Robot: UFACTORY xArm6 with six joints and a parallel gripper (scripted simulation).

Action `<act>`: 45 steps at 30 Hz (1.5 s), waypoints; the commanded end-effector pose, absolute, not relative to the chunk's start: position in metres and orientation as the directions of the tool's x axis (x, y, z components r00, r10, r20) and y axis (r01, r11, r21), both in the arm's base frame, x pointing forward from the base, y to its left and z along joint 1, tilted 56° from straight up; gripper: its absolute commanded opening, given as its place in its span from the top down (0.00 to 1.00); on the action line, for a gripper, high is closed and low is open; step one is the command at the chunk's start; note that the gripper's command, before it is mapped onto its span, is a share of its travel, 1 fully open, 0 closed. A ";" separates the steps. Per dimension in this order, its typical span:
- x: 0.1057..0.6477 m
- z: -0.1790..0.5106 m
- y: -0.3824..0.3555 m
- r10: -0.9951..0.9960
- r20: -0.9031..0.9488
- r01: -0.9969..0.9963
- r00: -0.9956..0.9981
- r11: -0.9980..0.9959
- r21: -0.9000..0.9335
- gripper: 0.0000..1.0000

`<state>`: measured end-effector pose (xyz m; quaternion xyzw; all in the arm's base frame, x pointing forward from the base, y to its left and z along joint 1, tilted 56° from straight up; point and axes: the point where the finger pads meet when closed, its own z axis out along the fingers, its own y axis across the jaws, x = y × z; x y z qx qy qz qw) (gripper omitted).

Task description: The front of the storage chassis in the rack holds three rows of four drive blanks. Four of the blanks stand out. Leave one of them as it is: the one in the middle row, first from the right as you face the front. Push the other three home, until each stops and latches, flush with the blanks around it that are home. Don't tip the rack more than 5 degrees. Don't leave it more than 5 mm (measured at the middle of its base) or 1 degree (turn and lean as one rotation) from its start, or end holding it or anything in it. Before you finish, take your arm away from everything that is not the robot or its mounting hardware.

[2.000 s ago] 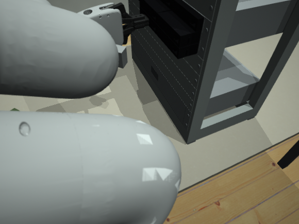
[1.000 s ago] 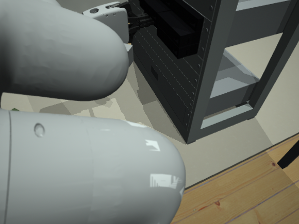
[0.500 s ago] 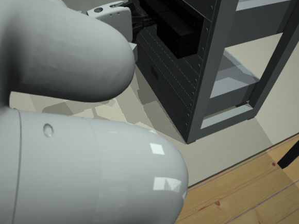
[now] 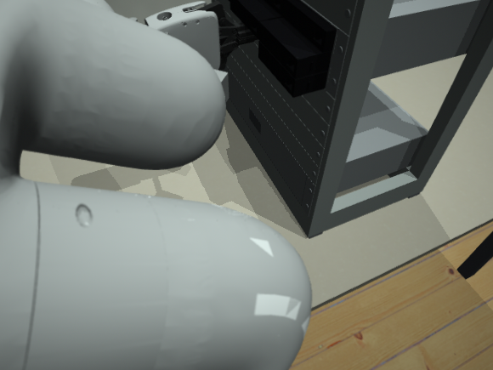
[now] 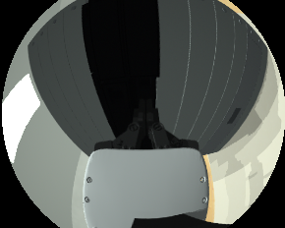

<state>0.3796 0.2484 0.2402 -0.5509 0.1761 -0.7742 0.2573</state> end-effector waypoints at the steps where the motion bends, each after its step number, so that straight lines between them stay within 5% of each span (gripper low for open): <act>1: 0.380 0.241 0.249 -0.595 0.760 0.206 -0.261 -0.804 -0.558 1.00; 45: 0.388 0.244 0.249 -0.595 0.760 0.206 -0.261 -0.804 -0.558 1.00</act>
